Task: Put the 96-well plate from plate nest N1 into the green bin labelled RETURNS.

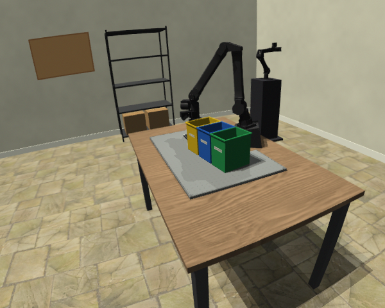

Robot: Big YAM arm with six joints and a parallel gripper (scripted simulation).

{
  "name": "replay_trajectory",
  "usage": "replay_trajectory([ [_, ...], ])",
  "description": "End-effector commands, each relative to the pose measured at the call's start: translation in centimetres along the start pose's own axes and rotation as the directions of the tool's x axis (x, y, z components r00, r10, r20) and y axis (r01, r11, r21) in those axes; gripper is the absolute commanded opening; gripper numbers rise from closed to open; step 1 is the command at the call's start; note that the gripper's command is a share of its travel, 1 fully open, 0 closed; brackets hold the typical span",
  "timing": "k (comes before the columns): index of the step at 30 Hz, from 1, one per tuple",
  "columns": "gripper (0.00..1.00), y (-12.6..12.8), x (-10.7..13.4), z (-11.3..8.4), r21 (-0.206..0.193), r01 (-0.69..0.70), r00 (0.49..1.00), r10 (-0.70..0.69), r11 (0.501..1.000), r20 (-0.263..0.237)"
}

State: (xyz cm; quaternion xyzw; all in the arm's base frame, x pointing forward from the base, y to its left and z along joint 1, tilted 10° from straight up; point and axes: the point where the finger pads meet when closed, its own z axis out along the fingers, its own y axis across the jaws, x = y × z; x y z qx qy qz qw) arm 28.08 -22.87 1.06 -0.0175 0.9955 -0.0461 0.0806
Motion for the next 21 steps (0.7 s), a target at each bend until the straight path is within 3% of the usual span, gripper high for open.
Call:
replay_trajectory([
  [1,0.0,-1.9,-1.4,-1.9,0.035,-0.008,0.999,0.006,0.999,0.032],
  [21,0.0,-2.0,-1.4,-5.1,0.038,-0.001,0.999,0.0,0.999,0.034],
])
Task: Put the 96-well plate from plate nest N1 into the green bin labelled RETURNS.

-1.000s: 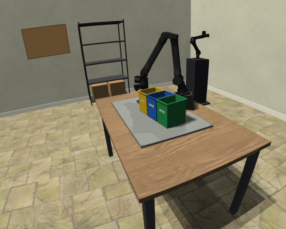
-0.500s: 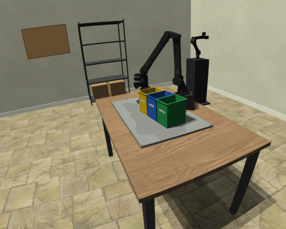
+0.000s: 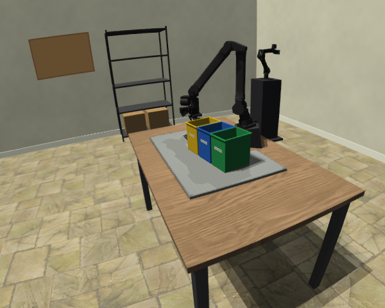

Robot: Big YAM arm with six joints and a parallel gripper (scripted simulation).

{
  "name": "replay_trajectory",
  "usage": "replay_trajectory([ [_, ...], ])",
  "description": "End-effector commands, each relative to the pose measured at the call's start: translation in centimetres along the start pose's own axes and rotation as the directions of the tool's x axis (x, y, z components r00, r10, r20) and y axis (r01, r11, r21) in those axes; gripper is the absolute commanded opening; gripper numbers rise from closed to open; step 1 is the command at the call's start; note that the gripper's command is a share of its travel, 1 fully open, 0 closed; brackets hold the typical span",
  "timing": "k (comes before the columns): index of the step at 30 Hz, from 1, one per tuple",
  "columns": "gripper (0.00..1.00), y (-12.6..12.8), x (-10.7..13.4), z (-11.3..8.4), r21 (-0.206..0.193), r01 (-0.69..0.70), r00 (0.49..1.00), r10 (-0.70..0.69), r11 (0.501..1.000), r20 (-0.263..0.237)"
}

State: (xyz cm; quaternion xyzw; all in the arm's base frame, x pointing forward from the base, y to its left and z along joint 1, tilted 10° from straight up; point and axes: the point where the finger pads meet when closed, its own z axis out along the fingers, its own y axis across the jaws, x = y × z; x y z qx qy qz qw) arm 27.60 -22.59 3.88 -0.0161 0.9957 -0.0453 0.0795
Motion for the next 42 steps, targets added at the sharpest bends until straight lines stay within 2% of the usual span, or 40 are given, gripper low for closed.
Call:
replay_trajectory([
  [1,0.0,-2.0,-1.5,-2.4,0.04,0.002,0.999,-0.003,0.999,0.037],
  [11,0.0,-2.0,-1.5,-4.2,0.041,0.002,0.999,-0.003,0.999,0.039],
  [14,0.0,-1.9,-1.4,-4.1,0.036,0.002,0.999,-0.004,0.999,0.034],
  [28,0.0,-1.9,-1.5,-6.9,0.042,0.002,0.999,-0.004,0.999,0.041],
  [31,0.0,-1.9,-1.4,-6.7,0.034,0.002,0.999,-0.003,0.999,0.032],
  [42,0.0,-1.9,-1.4,-9.0,0.043,0.002,0.999,-0.004,0.999,0.042],
])
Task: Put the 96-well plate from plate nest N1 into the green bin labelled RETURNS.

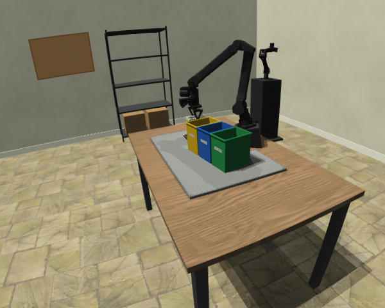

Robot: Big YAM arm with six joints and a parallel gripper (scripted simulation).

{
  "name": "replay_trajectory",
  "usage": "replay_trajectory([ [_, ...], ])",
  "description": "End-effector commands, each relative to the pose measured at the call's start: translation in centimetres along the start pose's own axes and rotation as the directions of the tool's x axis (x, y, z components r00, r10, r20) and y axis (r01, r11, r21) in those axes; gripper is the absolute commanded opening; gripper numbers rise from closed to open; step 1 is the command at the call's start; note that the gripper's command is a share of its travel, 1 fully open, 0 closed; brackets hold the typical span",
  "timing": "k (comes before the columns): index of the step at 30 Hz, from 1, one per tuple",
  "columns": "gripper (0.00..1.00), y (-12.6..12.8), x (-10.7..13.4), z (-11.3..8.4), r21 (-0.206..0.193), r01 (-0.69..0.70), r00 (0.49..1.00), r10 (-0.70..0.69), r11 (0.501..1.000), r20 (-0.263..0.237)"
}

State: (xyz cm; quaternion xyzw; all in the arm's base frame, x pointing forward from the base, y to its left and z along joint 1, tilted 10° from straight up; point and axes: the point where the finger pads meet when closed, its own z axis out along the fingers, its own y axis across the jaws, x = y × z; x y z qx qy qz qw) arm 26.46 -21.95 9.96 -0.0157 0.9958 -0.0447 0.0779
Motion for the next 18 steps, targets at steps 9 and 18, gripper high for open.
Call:
replay_trajectory([
  [9,0.0,-1.9,-1.5,-4.0,0.045,0.002,0.999,-0.005,0.999,0.046],
  [18,0.0,-1.9,-1.5,-5.6,0.046,0.003,0.999,-0.005,0.999,0.047],
])
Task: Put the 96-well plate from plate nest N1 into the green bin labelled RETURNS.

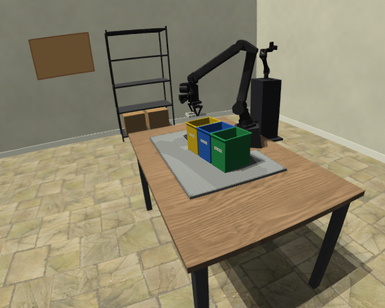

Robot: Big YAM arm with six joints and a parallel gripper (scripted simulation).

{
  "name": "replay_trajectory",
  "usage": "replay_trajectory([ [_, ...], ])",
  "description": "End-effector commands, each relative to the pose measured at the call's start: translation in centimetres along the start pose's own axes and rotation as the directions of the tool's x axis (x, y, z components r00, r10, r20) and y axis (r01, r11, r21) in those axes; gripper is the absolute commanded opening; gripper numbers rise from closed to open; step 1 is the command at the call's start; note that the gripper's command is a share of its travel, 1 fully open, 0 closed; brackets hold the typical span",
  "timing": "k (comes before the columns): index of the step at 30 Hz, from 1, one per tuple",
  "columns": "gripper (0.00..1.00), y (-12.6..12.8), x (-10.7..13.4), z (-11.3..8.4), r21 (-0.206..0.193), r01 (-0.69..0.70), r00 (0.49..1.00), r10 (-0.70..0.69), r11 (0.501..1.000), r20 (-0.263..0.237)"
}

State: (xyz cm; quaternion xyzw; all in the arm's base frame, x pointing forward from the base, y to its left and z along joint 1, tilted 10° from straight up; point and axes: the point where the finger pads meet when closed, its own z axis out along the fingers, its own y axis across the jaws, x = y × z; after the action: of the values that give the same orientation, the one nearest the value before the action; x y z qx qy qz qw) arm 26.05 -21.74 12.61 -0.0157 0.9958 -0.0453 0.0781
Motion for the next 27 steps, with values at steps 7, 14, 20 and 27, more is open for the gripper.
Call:
replay_trajectory([
  [7,0.0,-1.9,-1.5,-3.8,0.045,0.003,0.999,-0.005,0.999,0.047],
  [14,0.0,-1.8,-1.4,-5.0,0.045,0.003,0.999,-0.005,0.999,0.048],
  [20,0.0,-1.8,-1.4,-5.9,0.045,0.003,0.999,-0.005,0.999,0.048],
  [27,0.0,-1.7,-1.4,-7.0,0.046,0.003,0.999,-0.005,0.999,0.049],
])
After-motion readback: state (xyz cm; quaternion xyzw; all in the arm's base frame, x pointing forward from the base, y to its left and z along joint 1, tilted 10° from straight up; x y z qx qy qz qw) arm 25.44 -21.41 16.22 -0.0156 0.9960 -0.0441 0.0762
